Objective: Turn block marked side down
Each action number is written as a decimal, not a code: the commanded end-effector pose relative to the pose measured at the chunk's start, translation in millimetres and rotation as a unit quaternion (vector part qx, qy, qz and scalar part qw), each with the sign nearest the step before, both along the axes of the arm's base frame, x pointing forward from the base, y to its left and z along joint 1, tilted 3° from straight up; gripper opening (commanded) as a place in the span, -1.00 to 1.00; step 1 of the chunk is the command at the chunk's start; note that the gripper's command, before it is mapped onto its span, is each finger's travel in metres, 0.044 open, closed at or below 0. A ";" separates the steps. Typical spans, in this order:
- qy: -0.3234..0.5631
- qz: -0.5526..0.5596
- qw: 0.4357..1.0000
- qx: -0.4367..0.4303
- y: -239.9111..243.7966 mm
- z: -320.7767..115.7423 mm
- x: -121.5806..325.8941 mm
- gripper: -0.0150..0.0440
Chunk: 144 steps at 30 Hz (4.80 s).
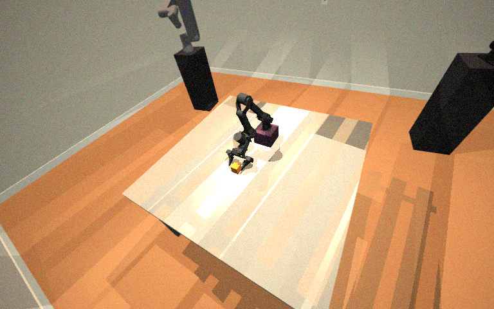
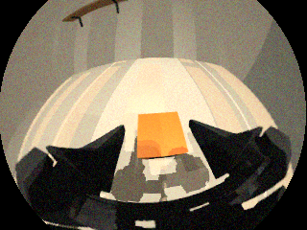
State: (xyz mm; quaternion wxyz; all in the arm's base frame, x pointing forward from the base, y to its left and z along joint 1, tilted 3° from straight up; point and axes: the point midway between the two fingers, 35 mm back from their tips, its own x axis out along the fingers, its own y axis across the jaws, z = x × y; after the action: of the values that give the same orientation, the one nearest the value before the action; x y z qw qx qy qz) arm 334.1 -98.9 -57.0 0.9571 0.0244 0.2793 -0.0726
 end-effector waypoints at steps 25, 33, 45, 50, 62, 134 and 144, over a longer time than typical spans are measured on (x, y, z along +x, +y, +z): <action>0.211 0.001 0.977 0.030 2.8 68.8 -16.3 1.00; 0.300 0.000 0.953 0.049 -2.3 72.6 2.2 1.00; 0.478 0.002 0.875 0.073 -4.3 96.8 19.3 1.00; 0.480 0.002 0.874 0.073 -4.3 97.3 19.4 1.00; 0.480 0.002 0.874 0.073 -4.0 49.0 18.7 1.00; 0.450 0.001 0.891 0.069 -4.5 35.9 19.8 -0.49; 0.379 0.000 0.924 0.060 -5.1 30.1 20.8 -0.49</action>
State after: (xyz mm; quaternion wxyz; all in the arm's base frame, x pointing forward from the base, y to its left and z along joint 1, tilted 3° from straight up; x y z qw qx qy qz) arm 353.3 -104.1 -28.6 0.7583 0.0527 0.6471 -0.0592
